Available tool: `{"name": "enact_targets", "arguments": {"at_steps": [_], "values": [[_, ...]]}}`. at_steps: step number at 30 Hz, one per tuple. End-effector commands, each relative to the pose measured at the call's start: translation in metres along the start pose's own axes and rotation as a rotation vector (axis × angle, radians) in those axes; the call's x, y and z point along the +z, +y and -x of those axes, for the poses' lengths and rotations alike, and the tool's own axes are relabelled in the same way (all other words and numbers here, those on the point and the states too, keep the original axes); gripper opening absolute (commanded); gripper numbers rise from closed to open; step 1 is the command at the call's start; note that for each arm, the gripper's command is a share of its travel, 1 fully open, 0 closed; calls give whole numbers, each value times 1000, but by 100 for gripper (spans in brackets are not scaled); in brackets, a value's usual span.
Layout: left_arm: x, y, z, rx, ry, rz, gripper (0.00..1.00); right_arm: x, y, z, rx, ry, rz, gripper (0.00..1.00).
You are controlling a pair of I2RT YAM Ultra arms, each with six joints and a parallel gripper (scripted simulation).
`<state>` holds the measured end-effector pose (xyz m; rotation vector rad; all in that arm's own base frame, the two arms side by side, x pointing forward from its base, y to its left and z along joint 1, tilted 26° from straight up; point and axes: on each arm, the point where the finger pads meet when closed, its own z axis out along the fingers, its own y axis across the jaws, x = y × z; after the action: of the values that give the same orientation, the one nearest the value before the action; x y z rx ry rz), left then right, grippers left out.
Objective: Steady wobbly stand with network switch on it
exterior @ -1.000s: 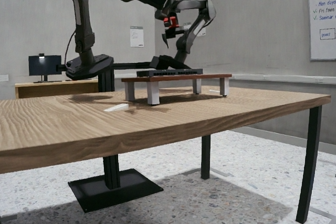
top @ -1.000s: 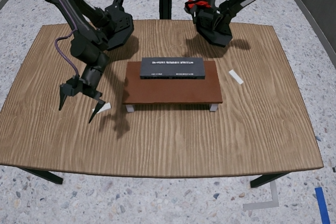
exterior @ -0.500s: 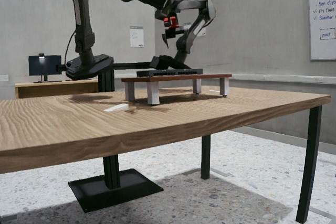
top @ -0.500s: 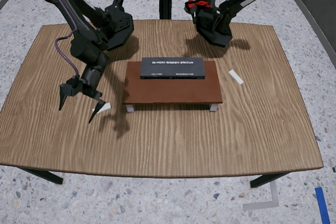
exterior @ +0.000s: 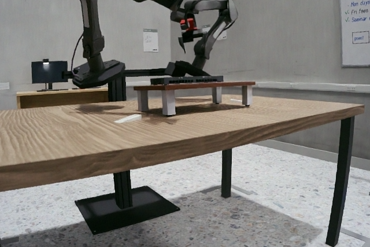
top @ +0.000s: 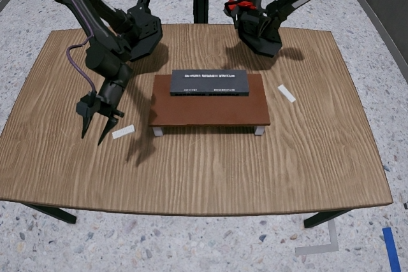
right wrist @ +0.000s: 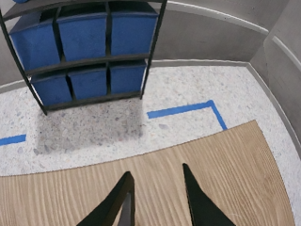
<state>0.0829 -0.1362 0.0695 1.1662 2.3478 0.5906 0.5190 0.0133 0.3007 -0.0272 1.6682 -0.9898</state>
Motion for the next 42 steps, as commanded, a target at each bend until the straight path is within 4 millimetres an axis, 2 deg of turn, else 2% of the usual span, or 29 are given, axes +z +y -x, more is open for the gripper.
{"name": "enact_targets", "arguments": {"at_steps": [1, 2, 3, 4, 6, 7, 9, 10, 12, 16, 18, 20, 21, 22, 23, 25, 28, 29, 31, 32, 33, 35, 36, 37, 38, 39, 40, 41, 42], "values": [[-2, 1, 3, -6, -15, -1, 100, -6, -8, 18, 41, -35, -2, 43], [-1, 1, 3, -5, -12, 2, 100, -3, -5, 9, 23, -19, -2, 43], [-10, -4, 18, -68, -40, -65, 100, 4, 16, -28, -41, 45, 35, 43], [-8, -6, 19, -70, -36, -76, 100, 5, 13, -18, -1, 33, 37, 43], [-6, -10, 26, -99, -34, -112, 100, 3, 13, -18, 53, 37, 62, 43], [-6, -11, 32, -122, -36, -136, 100, 2, 19, -31, 60, 60, 84, 43], [-5, -13, 47, -177, -47, -192, 100, 8, 8, -14, 173, 50, 93, 43], [-5, -13, 56, -211, -57, -221, 100, 11, 13, -18, 208, 67, 109, 43], [-4, -9, 78, -282, -81, -279, 100, 9, 48, -78, 195, 190, 178, 43], [3, 14, 118, -421, -142, -357, 100, 16, 43, -77, 402, 250, 202, 43], [3, 14, 118, -421, -142, -357, 100, 16, 43, -77, 402, 250, 202, 43], [10, 28, 133, -477, -159, -370, 100, 16, 38, -81, 479, 282, 208, 43], [-3, 47, 146, -536, -233, -389, 100, 17, 41, -89, 501, 310, 211, 43], [1, 55, 152, -560, -244, -388, 100, 17, 43, -96, 523, 335, 213, 43], [-1, 72, 164, -603, -292, -390, 100, 9, 58, -136, 502, 428, 223, 43], [4, 92, 175, -648, -326, -383, 100, 11, 65, -150, 552, 485, 222, 43], [9, 126, 190, -713, -386, -365, 100, 11, 60, -158, 645, 542, 208, 43], [-6, 148, 194, -751, -464, -360, 100, 10, 54, -154, 688, 548, 204, 43], [-1, 170, 199, -784, -495, -333, 100, 9, 53, -162, 738, 593, 192, 43], [-1, 182, 202, -800, -517, -322, 100, -9, 72, -218, 671, 716, 182, 43], [-1, 195, 204, -815, -540, -307, 100, -3, 70, -209, 718, 715, 174, 43], [-1, 195, 204, -815, -540, -307, 100, -3, 70, -209, 718, 715, 174, 43], [-1, 207, 203, -830, -564, -290, 100, -1, 63, -195, 771, 703, 172, 43], [-17, 228, 204, -854, -631, -266, 100, 0, 60, -198, 801, 722, 158, 43], [-16, 240, 204, -865, -650, -247, 100, 0, 57, -198, 833, 735, 149, 43], [-20, 254, 206, -877, -679, -224, 100, -3, 57, -204, 853, 761, 138, 43], [-19, 266, 203, -889, -694, -201, 100, -18, 71, -248, 802, 863, 111, 43], [-21, 279, 202, -898, -718, -178, 100, -28, 71, -264, 801, 909, 94, 43], [-24, 291, 200, -907, -742, -154, 100, -23, 69, -256, 845, 908, 84, 43]]}}
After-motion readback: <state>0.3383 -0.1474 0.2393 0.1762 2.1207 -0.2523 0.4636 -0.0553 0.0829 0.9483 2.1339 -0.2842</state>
